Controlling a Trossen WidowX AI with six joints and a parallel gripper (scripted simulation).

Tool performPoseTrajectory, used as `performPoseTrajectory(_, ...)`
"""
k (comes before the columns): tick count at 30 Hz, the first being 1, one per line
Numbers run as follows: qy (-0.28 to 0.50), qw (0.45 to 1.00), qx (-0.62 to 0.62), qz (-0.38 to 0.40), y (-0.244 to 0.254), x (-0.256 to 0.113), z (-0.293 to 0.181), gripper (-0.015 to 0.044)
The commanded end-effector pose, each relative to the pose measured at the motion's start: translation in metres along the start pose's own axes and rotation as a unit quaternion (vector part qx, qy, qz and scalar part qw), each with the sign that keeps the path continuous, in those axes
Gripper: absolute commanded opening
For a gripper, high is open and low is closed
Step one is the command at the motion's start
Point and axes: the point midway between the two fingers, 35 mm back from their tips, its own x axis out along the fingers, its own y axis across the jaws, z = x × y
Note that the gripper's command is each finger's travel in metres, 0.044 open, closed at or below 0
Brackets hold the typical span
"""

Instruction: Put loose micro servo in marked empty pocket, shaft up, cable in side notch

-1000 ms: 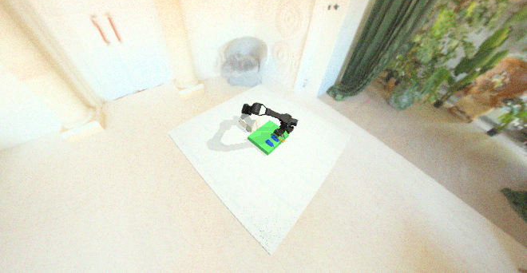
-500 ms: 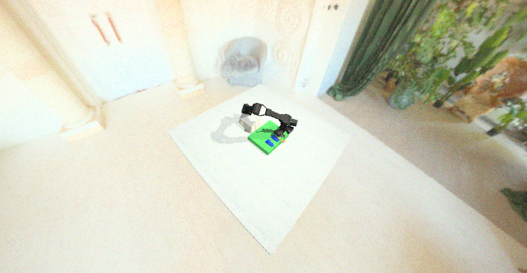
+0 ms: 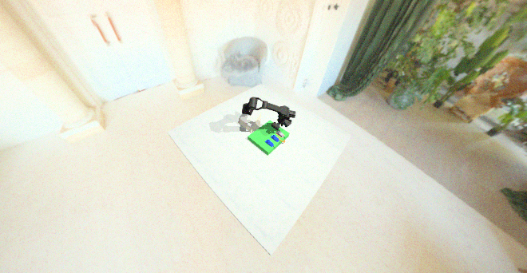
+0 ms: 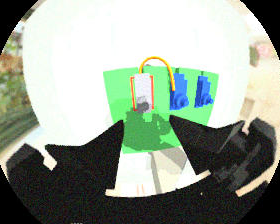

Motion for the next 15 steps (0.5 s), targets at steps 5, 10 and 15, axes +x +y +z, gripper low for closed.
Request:
performPoseTrajectory(5, 0.000, 1.000, -0.005, 0.000, -0.001, -0.043, -0.073, 0.0440)
performPoseTrajectory(10, -0.001, 1.000, -0.006, 0.000, 0.000, -0.050, -0.072, 0.0440)
performPoseTrajectory(15, -0.006, 1.000, -0.011, 0.001, 0.001, -0.089, -0.073, 0.0440)
